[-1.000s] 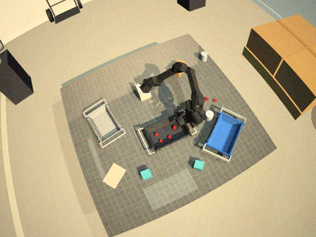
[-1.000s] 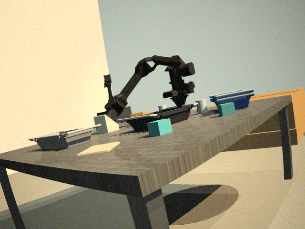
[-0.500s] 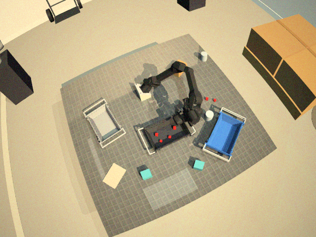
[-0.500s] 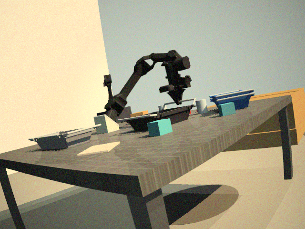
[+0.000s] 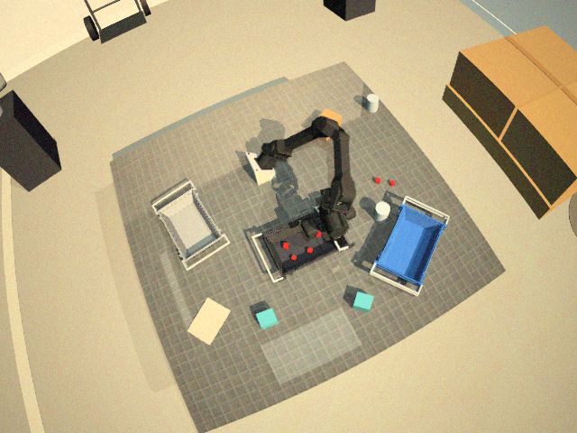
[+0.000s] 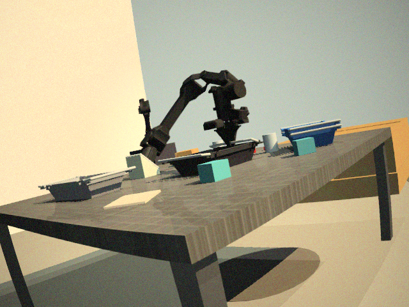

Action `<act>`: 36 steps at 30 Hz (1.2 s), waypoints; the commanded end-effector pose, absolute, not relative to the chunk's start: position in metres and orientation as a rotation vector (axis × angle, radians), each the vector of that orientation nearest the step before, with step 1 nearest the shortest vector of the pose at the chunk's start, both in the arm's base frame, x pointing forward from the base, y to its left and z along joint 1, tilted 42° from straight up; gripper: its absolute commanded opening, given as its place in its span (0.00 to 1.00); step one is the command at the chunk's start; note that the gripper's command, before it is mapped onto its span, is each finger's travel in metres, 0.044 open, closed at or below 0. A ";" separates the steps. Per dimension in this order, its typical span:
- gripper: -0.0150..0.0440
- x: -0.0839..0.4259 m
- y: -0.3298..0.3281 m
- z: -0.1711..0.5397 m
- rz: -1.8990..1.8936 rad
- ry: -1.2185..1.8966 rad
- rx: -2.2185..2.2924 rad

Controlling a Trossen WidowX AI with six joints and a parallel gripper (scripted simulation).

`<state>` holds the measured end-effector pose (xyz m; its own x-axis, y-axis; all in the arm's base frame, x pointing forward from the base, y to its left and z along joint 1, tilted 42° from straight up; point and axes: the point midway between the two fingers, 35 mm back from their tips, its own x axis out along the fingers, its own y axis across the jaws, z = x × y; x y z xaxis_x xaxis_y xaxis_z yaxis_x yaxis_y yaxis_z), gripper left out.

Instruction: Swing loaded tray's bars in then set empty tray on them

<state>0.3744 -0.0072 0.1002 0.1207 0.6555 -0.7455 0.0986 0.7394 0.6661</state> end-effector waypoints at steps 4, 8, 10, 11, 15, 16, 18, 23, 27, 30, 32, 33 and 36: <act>0.39 0.374 -0.014 0.105 0.462 1.412 0.667; 0.39 0.372 -0.026 0.122 0.461 1.413 0.667; 0.39 0.371 -0.032 0.129 0.461 1.413 0.667; 0.39 0.370 -0.033 0.132 0.461 1.413 0.667; 0.39 0.372 -0.030 0.126 0.456 1.410 0.670; 0.39 0.372 -0.030 0.126 0.456 1.410 0.670; 0.39 0.372 -0.030 0.126 0.456 1.410 0.670; 0.39 0.372 -0.030 0.126 0.456 1.410 0.670; 0.39 0.372 -0.030 0.126 0.456 1.410 0.670; 0.39 0.372 -0.030 0.126 0.456 1.410 0.670; 0.39 0.372 -0.030 0.126 0.456 1.410 0.670; 0.39 0.372 -0.030 0.126 0.456 1.410 0.670; 0.39 0.372 -0.030 0.126 0.456 1.410 0.670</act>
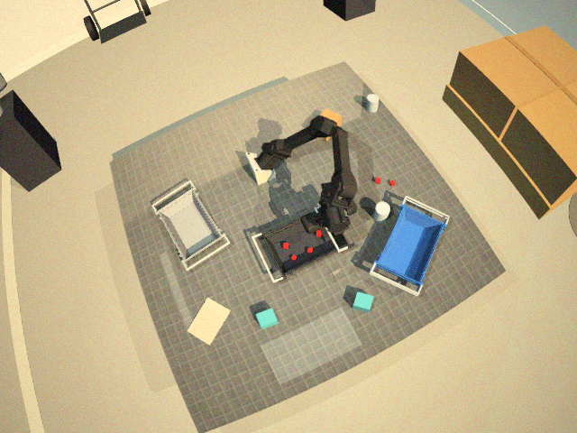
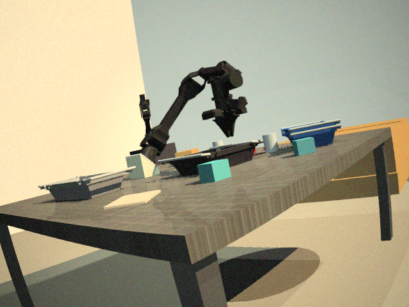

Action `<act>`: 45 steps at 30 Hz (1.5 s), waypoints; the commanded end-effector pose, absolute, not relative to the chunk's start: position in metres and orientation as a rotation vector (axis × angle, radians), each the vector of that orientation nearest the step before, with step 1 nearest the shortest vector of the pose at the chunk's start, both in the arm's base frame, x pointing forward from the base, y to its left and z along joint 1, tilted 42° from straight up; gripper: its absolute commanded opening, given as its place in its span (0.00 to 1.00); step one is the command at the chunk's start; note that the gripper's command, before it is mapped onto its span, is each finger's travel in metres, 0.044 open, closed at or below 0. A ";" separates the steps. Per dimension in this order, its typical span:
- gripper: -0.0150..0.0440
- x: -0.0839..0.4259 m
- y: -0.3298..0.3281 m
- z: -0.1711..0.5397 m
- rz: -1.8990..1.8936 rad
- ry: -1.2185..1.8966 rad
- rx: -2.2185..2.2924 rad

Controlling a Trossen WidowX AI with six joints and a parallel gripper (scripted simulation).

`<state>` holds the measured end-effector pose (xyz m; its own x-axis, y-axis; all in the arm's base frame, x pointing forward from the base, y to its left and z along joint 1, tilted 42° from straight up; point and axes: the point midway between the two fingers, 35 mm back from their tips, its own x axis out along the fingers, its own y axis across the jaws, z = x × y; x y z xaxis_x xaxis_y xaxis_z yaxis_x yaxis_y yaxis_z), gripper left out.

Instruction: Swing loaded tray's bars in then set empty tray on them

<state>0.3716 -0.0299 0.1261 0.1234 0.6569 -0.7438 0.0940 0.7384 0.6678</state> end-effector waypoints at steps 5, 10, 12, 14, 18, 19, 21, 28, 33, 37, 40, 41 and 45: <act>0.39 0.371 -0.033 0.130 0.456 1.410 0.669; 0.39 0.373 -0.044 0.127 0.456 1.415 0.671; 0.39 0.378 -0.070 0.107 0.447 1.416 0.665; 0.39 0.381 -0.100 0.084 0.441 1.417 0.660; 0.39 0.376 -0.151 0.040 0.437 1.418 0.654; 0.39 0.373 -0.163 0.028 0.439 1.418 0.648; 0.39 0.365 -0.186 0.005 0.444 1.416 0.636; 0.39 0.345 -0.226 -0.039 0.452 1.415 0.657; 0.39 0.345 -0.224 -0.042 0.452 1.415 0.657; 0.39 0.347 -0.217 -0.050 0.452 1.414 0.657; 0.39 0.349 -0.210 -0.058 0.452 1.414 0.657; 0.39 0.349 -0.208 -0.061 0.452 1.414 0.657; 0.39 0.351 -0.199 -0.071 0.453 1.414 0.657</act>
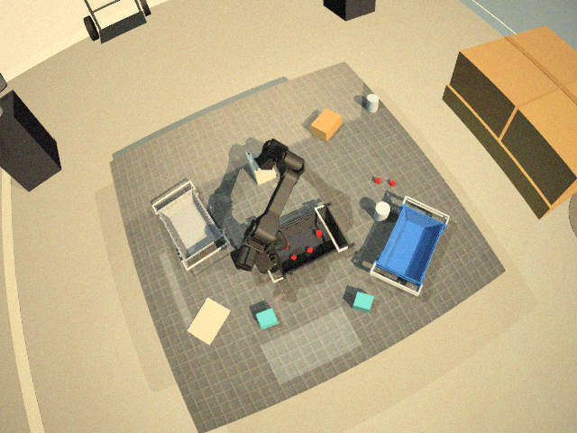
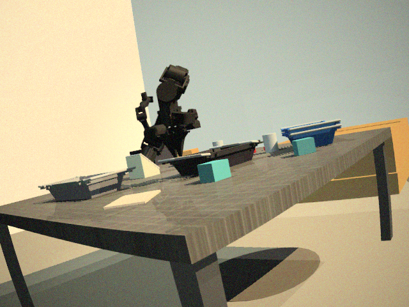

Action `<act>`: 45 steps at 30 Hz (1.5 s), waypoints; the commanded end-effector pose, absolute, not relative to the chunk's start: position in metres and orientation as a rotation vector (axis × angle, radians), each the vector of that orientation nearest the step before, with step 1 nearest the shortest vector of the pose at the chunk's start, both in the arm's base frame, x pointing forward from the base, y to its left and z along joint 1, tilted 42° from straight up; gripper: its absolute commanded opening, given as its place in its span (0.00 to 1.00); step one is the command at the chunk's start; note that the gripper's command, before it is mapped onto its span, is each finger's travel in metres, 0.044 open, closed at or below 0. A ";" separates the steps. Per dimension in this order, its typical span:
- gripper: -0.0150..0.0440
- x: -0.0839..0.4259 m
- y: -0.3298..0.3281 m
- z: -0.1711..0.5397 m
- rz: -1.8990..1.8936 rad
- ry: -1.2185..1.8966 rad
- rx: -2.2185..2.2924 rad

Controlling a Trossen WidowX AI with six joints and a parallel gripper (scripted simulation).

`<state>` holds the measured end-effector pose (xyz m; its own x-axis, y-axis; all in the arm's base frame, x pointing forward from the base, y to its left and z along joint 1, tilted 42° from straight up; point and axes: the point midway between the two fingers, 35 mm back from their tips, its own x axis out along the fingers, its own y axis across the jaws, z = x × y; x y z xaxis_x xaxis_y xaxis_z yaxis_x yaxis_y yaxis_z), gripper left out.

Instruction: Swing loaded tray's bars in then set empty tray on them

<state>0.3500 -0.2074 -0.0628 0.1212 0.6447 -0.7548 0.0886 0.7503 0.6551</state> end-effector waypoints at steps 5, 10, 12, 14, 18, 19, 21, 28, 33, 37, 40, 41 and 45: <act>0.39 0.352 -0.188 -0.083 0.454 1.413 0.658; 0.39 0.352 -0.187 -0.083 0.454 1.413 0.658; 0.39 0.352 -0.189 -0.075 0.454 1.413 0.658; 0.39 0.351 -0.191 -0.063 0.454 1.414 0.658; 0.39 0.350 -0.192 -0.052 0.454 1.414 0.658; 0.39 0.350 -0.191 -0.049 0.454 1.414 0.658; 0.39 0.351 -0.188 -0.043 0.454 1.414 0.659; 0.39 0.352 -0.173 -0.028 0.455 1.414 0.660; 0.39 0.356 -0.152 -0.023 0.456 1.414 0.661; 0.39 0.357 -0.140 -0.024 0.456 1.413 0.661; 0.39 0.357 -0.144 -0.021 0.456 1.414 0.661; 0.39 0.357 -0.146 -0.020 0.456 1.414 0.661; 0.39 0.355 -0.160 -0.008 0.455 1.414 0.660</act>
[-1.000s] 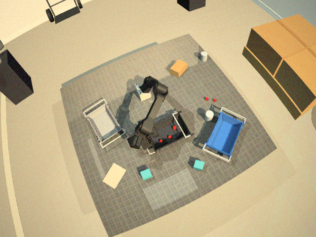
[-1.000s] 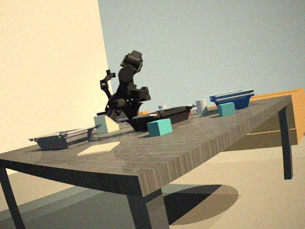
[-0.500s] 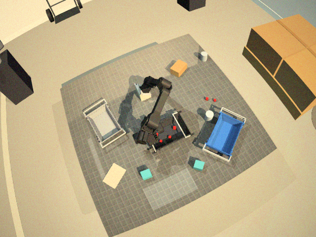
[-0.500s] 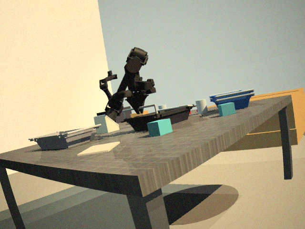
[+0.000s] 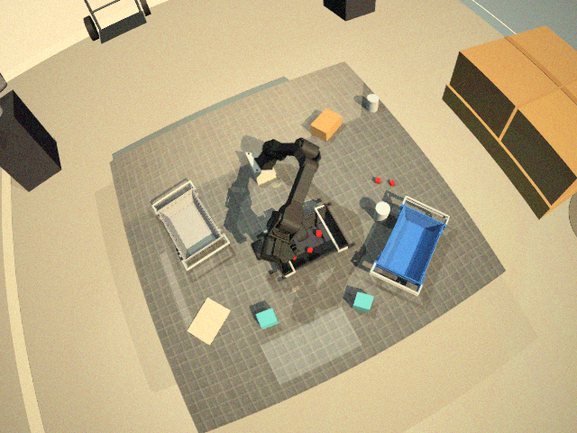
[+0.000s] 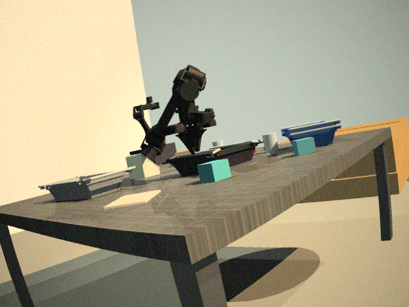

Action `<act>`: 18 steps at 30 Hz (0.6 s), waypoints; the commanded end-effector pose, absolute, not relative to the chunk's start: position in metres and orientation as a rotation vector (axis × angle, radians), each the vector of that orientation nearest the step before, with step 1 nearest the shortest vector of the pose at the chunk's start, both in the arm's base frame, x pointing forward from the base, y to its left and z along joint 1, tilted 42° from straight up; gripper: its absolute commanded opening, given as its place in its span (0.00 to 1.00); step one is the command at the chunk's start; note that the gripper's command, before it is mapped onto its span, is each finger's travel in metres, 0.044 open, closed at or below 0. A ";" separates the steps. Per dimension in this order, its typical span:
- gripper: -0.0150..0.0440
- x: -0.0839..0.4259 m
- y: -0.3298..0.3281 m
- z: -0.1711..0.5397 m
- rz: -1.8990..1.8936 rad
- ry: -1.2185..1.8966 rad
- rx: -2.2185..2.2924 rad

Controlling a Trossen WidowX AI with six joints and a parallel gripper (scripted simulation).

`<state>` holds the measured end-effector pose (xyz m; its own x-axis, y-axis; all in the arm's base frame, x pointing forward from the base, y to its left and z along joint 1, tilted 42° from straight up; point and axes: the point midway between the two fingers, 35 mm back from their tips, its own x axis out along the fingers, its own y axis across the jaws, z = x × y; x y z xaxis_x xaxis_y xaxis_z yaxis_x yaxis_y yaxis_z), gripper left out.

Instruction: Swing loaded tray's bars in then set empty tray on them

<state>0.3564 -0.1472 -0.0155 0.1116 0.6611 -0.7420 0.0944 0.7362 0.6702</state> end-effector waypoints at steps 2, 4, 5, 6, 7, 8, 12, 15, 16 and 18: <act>0.39 0.353 -0.168 0.000 0.455 1.414 0.660; 0.39 0.352 -0.174 0.005 0.455 1.415 0.660; 0.39 0.352 -0.174 0.005 0.455 1.415 0.660; 0.39 0.354 -0.169 0.001 0.450 1.407 0.663; 0.39 0.354 -0.169 0.001 0.450 1.407 0.663; 0.39 0.354 -0.169 0.001 0.450 1.407 0.663; 0.39 0.354 -0.169 0.001 0.450 1.407 0.663; 0.39 0.354 -0.169 0.001 0.450 1.407 0.663; 0.39 0.354 -0.169 0.001 0.450 1.407 0.663; 0.39 0.354 -0.169 0.001 0.450 1.407 0.663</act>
